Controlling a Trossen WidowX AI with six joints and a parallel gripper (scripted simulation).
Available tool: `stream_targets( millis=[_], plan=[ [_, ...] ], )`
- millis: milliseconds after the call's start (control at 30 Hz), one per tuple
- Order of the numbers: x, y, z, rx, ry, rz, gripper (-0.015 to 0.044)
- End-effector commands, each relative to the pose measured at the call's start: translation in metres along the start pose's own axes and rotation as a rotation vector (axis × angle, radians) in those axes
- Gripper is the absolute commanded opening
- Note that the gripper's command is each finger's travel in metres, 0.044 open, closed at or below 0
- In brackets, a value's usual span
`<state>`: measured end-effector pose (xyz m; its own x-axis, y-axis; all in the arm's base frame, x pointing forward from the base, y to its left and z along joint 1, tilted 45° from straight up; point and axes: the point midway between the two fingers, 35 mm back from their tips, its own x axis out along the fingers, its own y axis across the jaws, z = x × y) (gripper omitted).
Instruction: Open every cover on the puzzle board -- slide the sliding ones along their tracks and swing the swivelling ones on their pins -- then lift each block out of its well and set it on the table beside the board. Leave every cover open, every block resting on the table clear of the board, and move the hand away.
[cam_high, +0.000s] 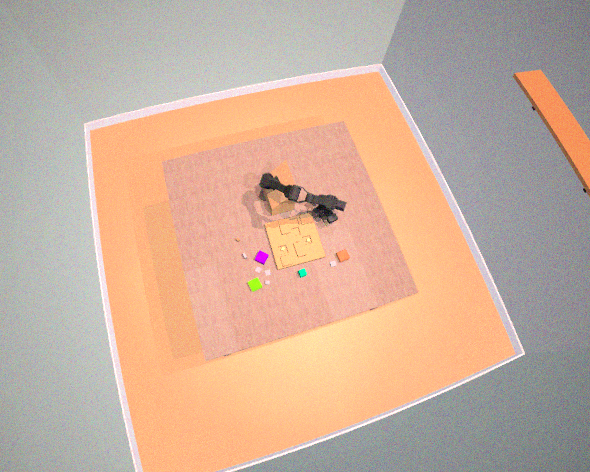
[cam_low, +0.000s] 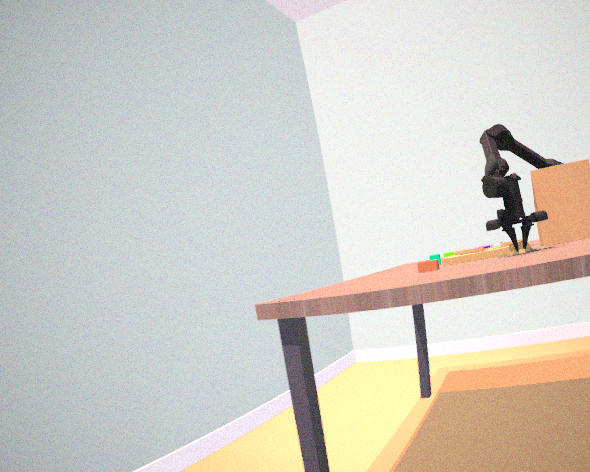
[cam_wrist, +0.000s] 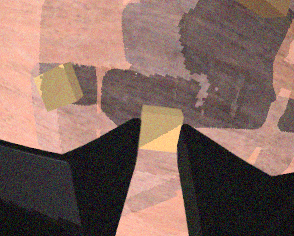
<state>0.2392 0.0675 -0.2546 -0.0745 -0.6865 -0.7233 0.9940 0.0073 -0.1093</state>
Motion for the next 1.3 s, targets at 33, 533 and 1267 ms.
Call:
stream_targets(
  millis=[33,533,1267],
  plan=[
    [0.006,-0.003,0.001,-0.007,-0.008,-0.005,0.0080],
    [0.001,-0.001,0.000,-0.001,-0.002,-0.003,0.0440],
    [-0.069,-0.002,-0.001,-0.008,-0.003,-0.005,0.0440]
  ],
)
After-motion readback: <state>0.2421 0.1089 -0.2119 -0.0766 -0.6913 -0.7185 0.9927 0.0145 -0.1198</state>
